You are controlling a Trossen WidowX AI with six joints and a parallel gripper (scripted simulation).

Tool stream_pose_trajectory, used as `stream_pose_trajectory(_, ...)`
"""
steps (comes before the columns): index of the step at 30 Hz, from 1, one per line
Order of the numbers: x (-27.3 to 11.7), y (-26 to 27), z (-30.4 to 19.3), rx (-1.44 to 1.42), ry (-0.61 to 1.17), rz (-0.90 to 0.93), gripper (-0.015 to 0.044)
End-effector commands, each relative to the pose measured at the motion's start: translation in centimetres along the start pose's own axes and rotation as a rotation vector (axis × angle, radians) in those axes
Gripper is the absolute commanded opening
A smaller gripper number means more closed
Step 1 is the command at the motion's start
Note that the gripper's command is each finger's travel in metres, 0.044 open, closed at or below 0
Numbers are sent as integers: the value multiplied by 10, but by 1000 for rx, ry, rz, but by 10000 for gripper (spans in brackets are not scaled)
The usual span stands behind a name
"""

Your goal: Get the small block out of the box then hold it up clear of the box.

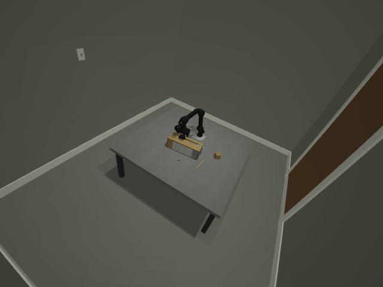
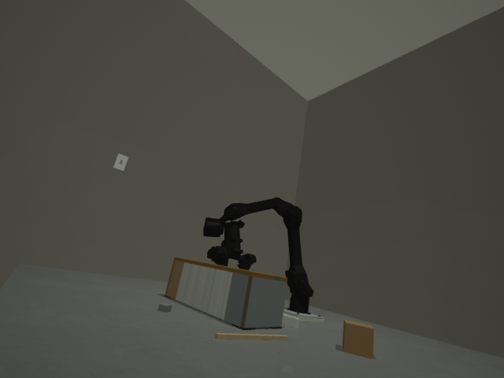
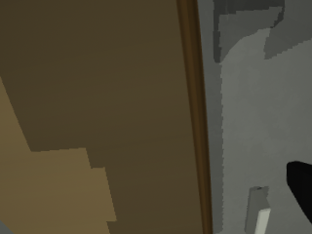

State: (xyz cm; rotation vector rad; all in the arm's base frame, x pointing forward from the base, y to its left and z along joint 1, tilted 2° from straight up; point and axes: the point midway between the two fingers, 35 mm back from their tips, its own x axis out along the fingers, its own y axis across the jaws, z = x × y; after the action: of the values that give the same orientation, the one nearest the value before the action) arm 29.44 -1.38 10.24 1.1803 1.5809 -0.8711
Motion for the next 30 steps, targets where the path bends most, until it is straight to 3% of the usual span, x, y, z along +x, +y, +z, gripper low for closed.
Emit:
stream_pose_trajectory(1,4,0,-10,2,5,-1,400)
stream_pose_trajectory(30,23,0,-64,2,11,-1,400)
